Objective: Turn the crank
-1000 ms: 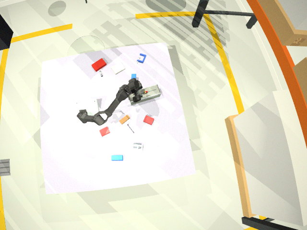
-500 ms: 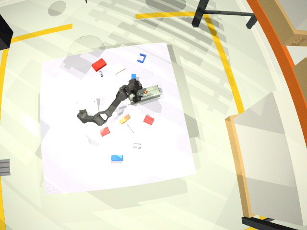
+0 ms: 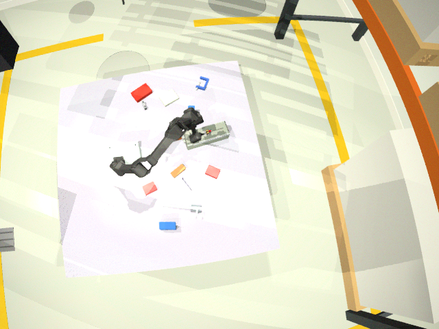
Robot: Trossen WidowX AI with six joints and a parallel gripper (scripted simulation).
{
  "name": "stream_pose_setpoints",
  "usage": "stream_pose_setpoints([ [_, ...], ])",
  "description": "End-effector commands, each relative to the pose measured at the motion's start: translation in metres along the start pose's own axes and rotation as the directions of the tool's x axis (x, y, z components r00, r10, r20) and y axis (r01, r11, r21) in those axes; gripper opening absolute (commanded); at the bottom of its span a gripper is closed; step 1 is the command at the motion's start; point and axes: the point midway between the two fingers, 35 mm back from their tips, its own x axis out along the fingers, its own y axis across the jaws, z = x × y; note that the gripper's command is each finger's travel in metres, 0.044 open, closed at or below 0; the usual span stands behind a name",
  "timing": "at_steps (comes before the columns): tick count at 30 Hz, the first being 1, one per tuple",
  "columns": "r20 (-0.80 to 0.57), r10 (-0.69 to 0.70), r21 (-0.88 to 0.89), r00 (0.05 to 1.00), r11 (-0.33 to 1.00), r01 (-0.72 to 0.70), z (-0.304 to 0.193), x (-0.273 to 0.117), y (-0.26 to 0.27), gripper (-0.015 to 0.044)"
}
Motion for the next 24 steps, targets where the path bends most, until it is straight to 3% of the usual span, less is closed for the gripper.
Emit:
stream_pose_setpoints([
  [1, -0.012, -0.009, -0.009, 1.000, 1.000, 0.009, -0.009, -0.004, -0.002, 0.0440],
  [24, 0.047, 0.001, -0.102, 0.999, 0.995, 0.004, -0.090, -0.076, -0.004, 0.0440],
])
